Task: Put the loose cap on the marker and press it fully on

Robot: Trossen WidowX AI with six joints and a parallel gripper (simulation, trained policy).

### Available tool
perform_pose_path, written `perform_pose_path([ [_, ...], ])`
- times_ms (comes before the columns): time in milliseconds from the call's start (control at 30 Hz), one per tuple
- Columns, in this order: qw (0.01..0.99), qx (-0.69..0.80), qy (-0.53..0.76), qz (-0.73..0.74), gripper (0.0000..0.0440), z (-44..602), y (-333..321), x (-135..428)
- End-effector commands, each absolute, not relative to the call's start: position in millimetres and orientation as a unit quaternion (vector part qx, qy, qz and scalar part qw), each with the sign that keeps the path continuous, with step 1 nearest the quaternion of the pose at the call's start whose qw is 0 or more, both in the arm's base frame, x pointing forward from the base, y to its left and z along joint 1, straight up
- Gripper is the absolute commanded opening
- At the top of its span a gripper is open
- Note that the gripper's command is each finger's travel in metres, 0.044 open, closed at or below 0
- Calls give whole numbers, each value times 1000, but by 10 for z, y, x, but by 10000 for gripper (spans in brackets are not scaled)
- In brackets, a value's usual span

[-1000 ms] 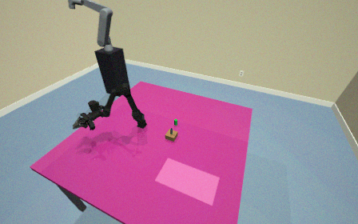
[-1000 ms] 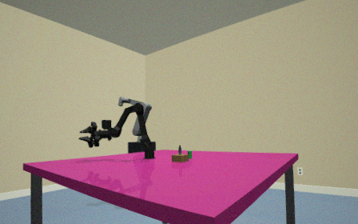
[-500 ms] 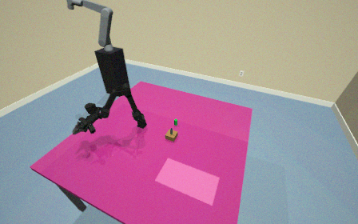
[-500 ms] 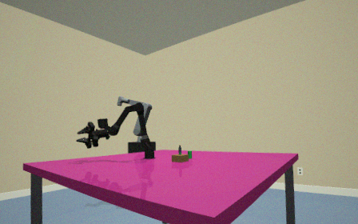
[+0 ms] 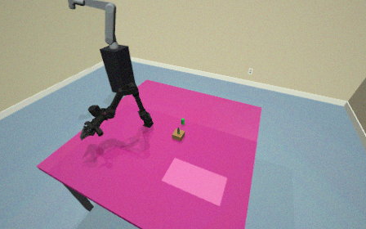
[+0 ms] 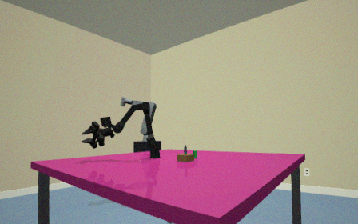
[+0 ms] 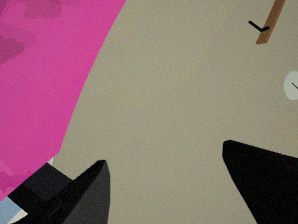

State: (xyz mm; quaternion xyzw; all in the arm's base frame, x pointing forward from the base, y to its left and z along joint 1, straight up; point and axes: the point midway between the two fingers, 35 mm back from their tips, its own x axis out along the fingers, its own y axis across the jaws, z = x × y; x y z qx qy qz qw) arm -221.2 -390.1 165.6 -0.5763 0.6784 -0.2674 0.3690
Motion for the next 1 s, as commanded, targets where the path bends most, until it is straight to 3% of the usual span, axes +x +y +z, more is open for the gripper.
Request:
perform_pose_path([
  [0, 376, -577, 677, -260, 297, 1641, -3947, -2141],
  [967, 471, -580, 636, -194, 299, 1483, -4296, -1256],
])
